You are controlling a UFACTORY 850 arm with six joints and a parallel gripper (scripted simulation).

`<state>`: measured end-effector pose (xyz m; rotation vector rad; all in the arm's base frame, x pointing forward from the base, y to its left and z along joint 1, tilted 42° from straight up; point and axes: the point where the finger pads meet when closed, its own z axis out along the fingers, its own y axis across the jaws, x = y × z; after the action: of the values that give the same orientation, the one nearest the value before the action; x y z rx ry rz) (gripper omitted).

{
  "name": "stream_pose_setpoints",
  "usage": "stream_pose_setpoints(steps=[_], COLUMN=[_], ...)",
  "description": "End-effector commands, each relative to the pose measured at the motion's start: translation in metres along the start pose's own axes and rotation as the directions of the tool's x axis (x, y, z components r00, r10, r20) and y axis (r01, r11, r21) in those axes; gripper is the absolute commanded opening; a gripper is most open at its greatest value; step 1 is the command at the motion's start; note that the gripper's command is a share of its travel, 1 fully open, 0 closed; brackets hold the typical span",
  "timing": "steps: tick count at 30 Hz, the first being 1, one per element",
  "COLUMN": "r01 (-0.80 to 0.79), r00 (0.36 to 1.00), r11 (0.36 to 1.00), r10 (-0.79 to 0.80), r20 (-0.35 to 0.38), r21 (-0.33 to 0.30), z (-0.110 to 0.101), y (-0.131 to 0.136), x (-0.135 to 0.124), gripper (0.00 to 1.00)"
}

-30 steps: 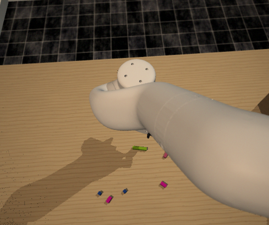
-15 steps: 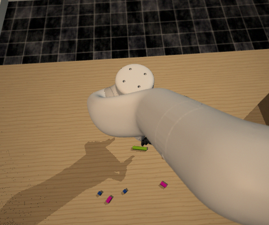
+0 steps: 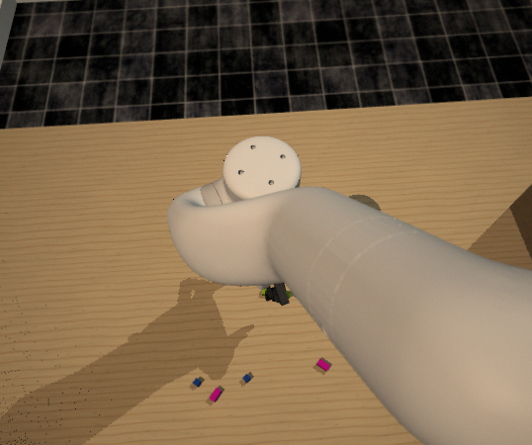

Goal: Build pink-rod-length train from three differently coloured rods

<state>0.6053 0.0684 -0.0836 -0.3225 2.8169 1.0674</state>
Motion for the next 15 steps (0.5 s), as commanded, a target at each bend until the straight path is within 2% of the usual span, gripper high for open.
stream_pose_setpoints(steps=[1,11,13,15], r01=[-0.165,-0.438,-0.438,-0.532], r00=[0.986,0.899,0.899,0.847], r11=[0.986,0.899,0.899,0.847], r10=[0.165,0.438,0.438,0.532], r20=[-0.016,-0.015,-0.015,-0.014], r21=[0.002,0.007,0.007,0.009], z=[-0.001,-0.002,-0.002,-0.002], y=[0.004,0.012,0.012,0.015], x=[-0.005,-0.011,-0.011,-0.014], gripper=[1.0,1.0,1.0,1.0])
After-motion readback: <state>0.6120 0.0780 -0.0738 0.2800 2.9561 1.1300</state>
